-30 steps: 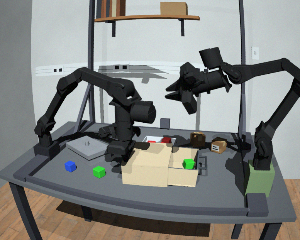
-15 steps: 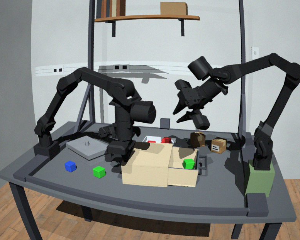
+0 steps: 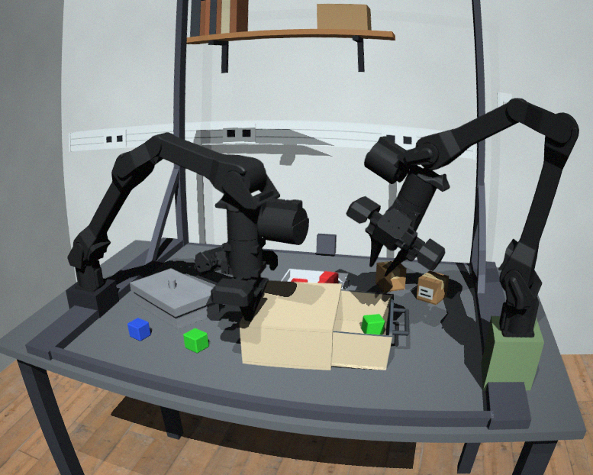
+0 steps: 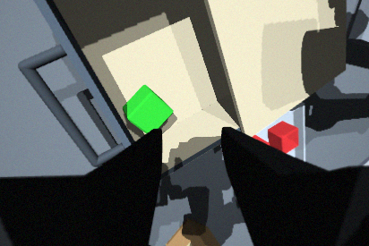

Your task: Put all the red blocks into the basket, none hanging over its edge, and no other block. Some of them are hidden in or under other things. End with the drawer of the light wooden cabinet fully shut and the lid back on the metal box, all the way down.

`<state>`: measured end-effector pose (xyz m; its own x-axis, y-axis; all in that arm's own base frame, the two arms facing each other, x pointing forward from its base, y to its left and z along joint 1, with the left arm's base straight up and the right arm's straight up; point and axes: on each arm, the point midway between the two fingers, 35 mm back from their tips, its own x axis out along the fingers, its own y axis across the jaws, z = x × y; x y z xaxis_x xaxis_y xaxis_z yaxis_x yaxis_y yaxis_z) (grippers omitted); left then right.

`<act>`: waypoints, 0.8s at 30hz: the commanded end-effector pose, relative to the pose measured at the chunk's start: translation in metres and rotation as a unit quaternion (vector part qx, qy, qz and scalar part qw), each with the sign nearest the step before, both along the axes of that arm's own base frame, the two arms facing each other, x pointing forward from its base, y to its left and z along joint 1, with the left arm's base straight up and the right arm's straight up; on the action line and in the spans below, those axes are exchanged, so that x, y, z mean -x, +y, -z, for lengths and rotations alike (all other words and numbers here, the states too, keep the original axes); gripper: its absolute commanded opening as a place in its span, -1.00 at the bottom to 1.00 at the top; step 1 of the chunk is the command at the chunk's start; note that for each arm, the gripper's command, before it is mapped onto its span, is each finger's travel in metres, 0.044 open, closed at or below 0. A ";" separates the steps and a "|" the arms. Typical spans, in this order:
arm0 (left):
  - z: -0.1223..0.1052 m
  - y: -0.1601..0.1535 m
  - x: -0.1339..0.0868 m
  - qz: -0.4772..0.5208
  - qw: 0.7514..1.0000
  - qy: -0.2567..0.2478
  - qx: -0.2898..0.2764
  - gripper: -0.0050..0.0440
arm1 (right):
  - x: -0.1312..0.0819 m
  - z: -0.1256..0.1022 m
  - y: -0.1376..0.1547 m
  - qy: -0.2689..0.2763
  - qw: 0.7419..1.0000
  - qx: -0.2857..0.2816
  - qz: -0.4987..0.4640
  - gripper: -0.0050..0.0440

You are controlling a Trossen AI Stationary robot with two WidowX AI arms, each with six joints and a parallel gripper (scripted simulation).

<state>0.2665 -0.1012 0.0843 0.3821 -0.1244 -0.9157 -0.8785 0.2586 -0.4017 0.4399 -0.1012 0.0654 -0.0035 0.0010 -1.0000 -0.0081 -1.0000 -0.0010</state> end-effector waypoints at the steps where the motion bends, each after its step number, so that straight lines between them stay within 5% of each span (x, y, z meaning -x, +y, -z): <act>1: 0.005 -0.008 0.010 -0.058 0.997 0.051 0.009 -0.21 | 0.009 0.037 0.000 0.045 0.999 -0.008 0.004 -1.00; 11: 0.027 -0.011 0.046 -0.182 0.970 0.160 -0.012 -0.21 | 0.009 0.037 0.000 0.045 0.999 -0.008 0.004 -1.00; 24: 0.045 -0.006 0.052 -0.180 0.969 0.171 -0.021 -0.21 | 0.009 0.037 0.000 0.045 0.999 -0.008 0.004 -1.00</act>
<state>0.2115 -0.1080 0.0396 0.0544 0.0056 -0.9985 -0.9956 -0.0761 -0.0547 0.4399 -0.1012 0.0654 -0.0035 0.0010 -1.0000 -0.0081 -1.0000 -0.0010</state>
